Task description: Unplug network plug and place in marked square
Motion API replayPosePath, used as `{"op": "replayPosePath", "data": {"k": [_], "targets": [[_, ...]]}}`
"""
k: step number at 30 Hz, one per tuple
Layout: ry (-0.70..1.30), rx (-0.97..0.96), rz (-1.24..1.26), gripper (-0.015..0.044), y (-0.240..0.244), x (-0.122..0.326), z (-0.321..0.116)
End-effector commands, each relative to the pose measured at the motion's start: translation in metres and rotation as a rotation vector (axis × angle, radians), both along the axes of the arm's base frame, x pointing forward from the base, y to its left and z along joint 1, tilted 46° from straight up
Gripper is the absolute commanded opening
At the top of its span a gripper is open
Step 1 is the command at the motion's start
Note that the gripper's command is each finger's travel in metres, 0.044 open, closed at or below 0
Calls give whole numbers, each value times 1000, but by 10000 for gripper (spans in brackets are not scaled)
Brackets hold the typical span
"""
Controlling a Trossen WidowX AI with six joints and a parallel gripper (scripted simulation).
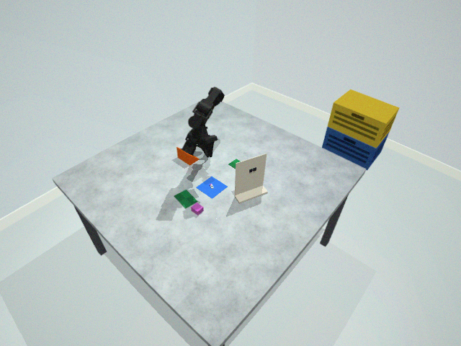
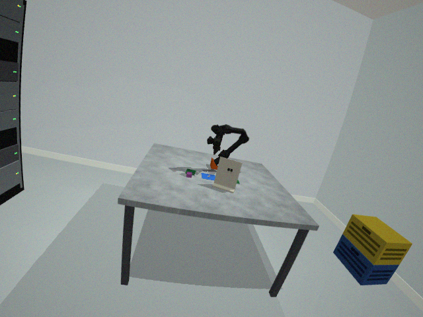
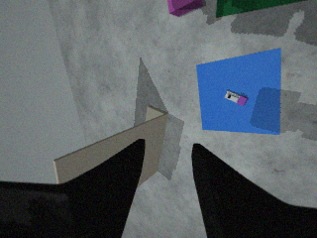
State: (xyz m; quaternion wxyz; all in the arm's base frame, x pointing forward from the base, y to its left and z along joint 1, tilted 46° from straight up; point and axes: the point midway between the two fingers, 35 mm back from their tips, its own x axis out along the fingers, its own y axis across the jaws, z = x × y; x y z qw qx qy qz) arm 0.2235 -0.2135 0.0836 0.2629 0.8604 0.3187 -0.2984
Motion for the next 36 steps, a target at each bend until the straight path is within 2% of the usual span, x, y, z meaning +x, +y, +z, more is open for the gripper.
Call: {"op": "replayPosePath", "data": {"k": [1,8,19,36], "targets": [[1,-4,0,156,-8,-3,8],[-1,-3,0,156,-17,-6,20],[-1,-3,0,440,-17,-6,20],[-1,-3,0,440,-17,-6,20]]}}
